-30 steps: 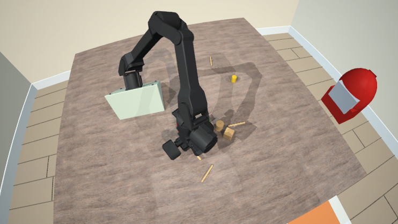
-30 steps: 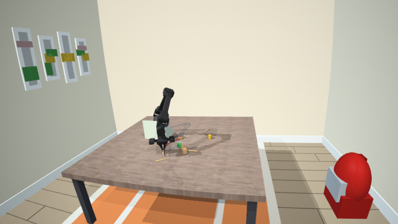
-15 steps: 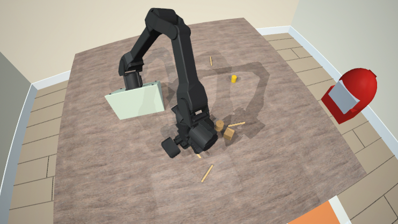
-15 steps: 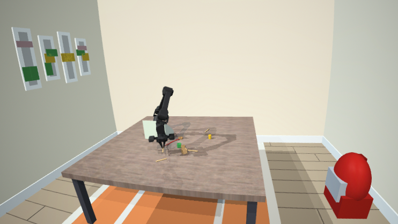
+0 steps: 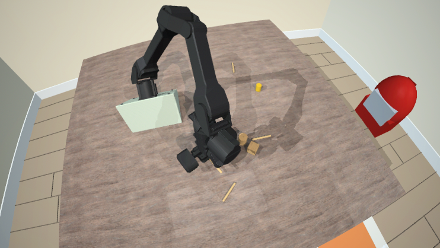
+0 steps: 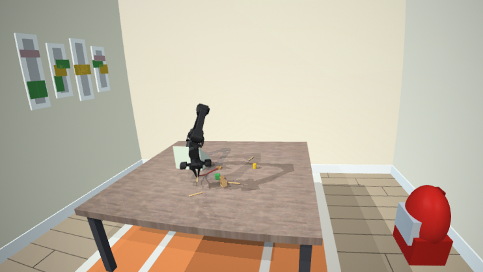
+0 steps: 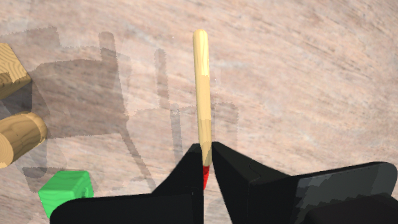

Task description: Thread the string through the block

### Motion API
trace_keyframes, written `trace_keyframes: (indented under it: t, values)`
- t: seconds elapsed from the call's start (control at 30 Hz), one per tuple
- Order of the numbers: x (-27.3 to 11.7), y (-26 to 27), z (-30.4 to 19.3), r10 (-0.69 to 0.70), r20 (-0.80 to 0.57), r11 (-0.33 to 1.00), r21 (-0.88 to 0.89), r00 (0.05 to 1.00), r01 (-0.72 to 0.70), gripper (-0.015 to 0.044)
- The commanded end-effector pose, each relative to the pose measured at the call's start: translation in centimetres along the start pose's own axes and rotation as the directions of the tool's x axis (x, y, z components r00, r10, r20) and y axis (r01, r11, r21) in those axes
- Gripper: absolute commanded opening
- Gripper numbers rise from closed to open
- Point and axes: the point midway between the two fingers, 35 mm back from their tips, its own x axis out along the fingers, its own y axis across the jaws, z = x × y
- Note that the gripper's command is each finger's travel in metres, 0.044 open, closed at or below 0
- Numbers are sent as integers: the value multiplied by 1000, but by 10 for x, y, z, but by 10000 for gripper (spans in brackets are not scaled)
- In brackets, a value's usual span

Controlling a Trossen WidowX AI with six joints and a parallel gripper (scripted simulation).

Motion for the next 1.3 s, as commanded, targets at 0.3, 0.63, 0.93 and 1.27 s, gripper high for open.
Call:
trace_keyframes:
  t: [0.3, 0.63, 0.93, 1.27]
  values:
    - [-10, 2, -2, -1, 17, 1000, 0, 1000, 1, 0]
    - [-21, 7, -7, -4, 51, 1000, 1, 999, 4, 0]
    - [-31, 12, -13, -5, 82, 1000, 1, 997, 5, 0]
    - [-41, 17, -20, -7, 117, 1000, 1, 993, 7, 0]
